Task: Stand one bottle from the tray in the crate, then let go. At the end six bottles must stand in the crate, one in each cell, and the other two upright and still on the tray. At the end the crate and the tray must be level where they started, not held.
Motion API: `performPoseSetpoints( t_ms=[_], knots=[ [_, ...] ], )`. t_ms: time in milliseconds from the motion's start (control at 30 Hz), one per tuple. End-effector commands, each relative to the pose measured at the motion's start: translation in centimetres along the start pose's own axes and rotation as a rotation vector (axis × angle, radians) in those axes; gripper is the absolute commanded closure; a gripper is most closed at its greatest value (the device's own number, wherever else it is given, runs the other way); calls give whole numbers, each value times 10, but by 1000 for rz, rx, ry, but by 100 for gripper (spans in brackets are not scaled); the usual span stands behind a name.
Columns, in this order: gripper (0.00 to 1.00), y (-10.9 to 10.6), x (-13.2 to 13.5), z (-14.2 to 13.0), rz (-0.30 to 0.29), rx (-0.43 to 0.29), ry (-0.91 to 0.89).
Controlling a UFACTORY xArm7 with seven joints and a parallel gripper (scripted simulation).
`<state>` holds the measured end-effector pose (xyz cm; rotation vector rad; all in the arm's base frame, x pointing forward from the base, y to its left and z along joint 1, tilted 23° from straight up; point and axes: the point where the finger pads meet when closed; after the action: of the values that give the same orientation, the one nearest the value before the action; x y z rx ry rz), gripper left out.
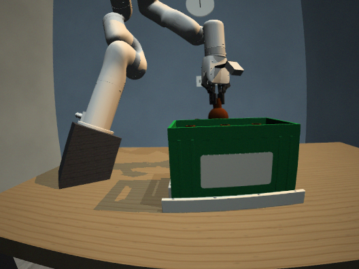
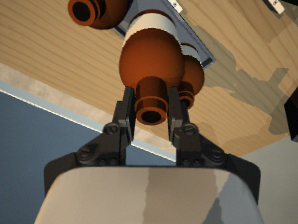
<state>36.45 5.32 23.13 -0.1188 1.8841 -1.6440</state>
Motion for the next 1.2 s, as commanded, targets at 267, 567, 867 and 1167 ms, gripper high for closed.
performPoseSetpoints(
  t_ms=[267, 567, 867, 1167],
  knots=[
    [100, -2, -1, 1, 3, 2, 0],
    [100, -5, -1, 1, 3, 2, 0],
    [100, -13, -1, 1, 3, 2, 0],
    [100, -21, -1, 1, 3, 2, 0]
  ],
)
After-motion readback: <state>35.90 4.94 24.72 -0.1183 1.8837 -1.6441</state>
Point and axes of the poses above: the point where the finger pads meet when closed, its own y axis out along the fingers, its own x axis across the jaws, z = x × y, and after that the axes turned 1 degree about y, right-handed
